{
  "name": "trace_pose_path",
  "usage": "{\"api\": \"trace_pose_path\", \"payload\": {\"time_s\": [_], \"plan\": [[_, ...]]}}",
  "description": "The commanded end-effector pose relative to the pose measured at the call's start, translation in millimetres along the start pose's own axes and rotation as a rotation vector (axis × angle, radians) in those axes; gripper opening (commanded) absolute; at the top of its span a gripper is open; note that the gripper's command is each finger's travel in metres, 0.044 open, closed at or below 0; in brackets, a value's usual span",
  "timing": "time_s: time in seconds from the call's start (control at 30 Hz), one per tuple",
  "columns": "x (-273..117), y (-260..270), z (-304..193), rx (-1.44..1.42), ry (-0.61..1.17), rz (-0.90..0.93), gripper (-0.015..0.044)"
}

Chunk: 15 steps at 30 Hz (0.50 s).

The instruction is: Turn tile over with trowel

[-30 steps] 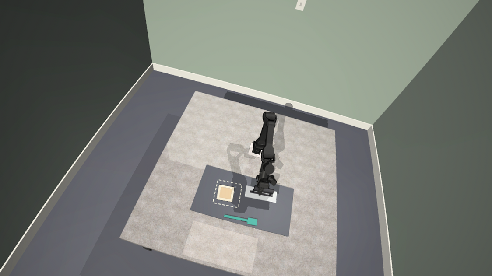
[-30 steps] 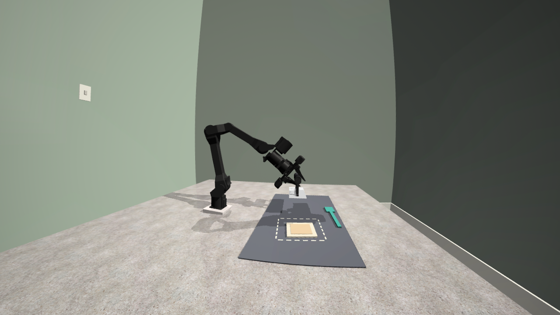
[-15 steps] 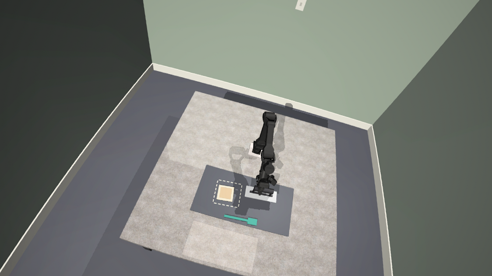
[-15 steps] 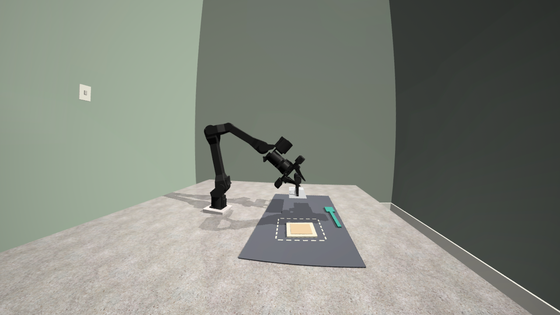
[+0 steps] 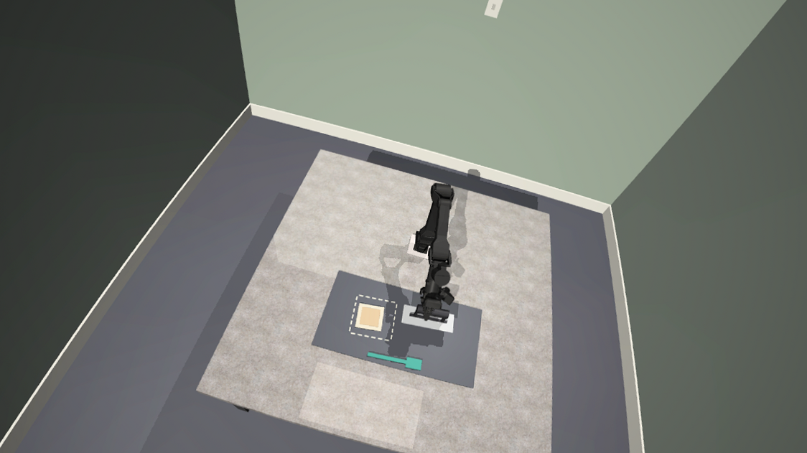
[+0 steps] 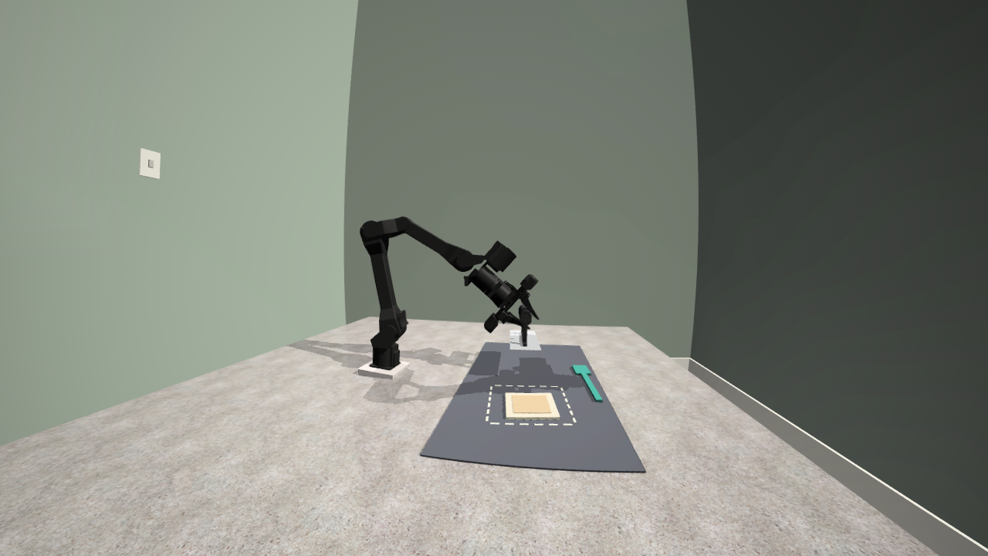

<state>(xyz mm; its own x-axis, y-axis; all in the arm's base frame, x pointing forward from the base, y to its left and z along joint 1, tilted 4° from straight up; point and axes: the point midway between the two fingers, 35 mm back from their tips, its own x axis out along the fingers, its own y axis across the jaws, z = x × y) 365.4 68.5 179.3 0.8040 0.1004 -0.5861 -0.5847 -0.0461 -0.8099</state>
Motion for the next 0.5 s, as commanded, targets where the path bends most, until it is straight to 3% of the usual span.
{"api": "trace_pose_path", "payload": {"time_s": [0.0, 0.47], "plan": [[-2.2, -7.0, 0.0, 0.006, 0.002, -0.020, 0.0000], [0.0, 0.3, 0.0, 0.000, 0.000, 0.001, 0.0000]]}}
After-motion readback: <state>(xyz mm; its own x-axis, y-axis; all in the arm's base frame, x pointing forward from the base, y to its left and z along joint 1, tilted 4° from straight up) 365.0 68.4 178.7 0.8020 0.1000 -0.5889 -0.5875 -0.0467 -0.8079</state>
